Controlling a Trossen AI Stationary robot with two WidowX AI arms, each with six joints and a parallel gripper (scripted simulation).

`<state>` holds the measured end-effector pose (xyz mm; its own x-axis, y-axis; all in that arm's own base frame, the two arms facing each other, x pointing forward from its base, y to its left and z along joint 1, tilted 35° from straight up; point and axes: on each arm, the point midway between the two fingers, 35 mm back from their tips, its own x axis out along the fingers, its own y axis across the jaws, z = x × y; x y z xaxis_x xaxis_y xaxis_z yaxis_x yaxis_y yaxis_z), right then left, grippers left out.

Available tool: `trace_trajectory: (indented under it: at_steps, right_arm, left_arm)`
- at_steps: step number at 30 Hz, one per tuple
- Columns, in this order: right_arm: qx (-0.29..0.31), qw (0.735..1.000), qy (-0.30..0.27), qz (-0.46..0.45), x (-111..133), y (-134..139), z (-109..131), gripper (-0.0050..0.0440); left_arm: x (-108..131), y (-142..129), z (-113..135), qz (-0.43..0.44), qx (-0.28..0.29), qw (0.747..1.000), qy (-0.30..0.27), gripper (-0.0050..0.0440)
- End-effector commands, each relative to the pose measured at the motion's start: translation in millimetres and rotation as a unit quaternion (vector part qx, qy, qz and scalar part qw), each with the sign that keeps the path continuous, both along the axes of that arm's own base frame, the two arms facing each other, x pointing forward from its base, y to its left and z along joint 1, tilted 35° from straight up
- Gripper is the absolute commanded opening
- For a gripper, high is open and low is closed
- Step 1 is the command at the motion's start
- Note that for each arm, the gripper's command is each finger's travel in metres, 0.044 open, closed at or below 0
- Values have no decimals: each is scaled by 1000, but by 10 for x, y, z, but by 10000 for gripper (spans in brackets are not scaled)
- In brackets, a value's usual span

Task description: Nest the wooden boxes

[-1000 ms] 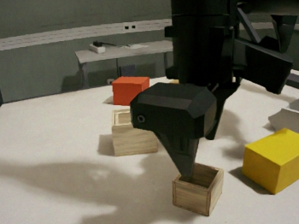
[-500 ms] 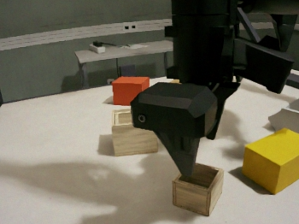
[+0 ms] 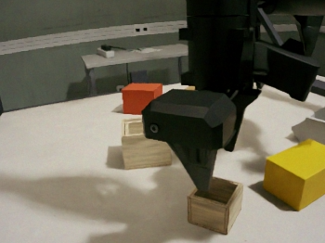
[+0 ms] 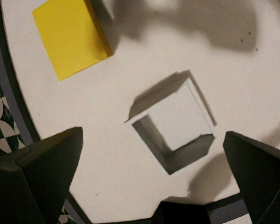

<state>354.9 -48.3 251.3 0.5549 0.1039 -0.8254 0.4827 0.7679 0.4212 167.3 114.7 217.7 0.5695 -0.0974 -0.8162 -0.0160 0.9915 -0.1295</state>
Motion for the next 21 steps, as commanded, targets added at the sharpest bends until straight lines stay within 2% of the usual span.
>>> trace_trajectory:
  at_steps: [1,6,7,21]
  right_arm:
    - [-4,1000,-17,-1,-32,8,114,400]
    - [-4,1000,-17,-1,-32,8,114,400]
    - [9,999,-22,-22,-58,13,167,376]
    - [9,1000,-15,-20,-34,7,118,40]
  left_arm:
    - [6,14,40,-3,8,1000,-2,400]
    - [6,14,40,-3,8,1000,-2,400]
    - [6,14,40,-3,8,1000,-2,400]
    - [6,14,40,-3,8,1000,-2,400]
